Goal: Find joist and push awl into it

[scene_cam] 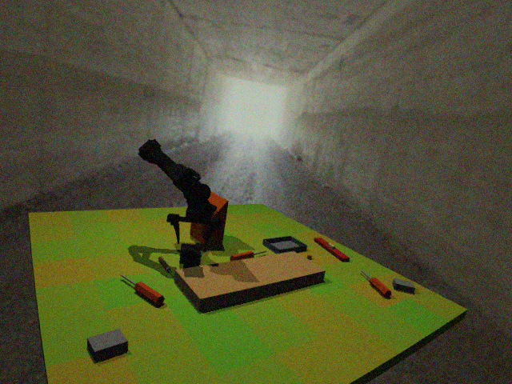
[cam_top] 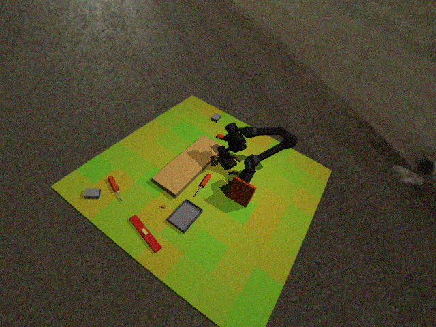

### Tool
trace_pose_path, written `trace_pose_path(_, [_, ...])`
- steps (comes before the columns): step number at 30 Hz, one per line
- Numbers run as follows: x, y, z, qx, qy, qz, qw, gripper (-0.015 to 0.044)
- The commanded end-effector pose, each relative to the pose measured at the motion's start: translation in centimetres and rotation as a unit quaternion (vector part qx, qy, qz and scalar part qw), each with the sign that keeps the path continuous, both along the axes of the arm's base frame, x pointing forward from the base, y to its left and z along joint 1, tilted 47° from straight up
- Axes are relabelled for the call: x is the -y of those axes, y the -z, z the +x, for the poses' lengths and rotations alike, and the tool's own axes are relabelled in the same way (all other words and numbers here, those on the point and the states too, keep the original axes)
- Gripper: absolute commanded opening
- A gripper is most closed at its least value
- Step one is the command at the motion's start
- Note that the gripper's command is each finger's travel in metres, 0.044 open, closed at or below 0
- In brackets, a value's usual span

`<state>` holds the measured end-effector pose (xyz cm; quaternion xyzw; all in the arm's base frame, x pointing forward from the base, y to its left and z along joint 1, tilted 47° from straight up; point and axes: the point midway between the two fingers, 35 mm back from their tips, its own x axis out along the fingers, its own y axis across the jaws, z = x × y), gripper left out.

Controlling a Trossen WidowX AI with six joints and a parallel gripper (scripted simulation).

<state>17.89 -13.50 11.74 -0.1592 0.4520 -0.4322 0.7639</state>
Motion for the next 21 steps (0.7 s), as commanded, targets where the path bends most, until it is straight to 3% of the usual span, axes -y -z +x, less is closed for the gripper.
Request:
trace_pose_path(1, [0.3,0.4,0.0,-0.001,-0.001,0.003,1.000,0.0440])
trace_pose_path(21, [2.6,2.5,0.0,0.000,-0.001,0.002,1.000,0.0440])
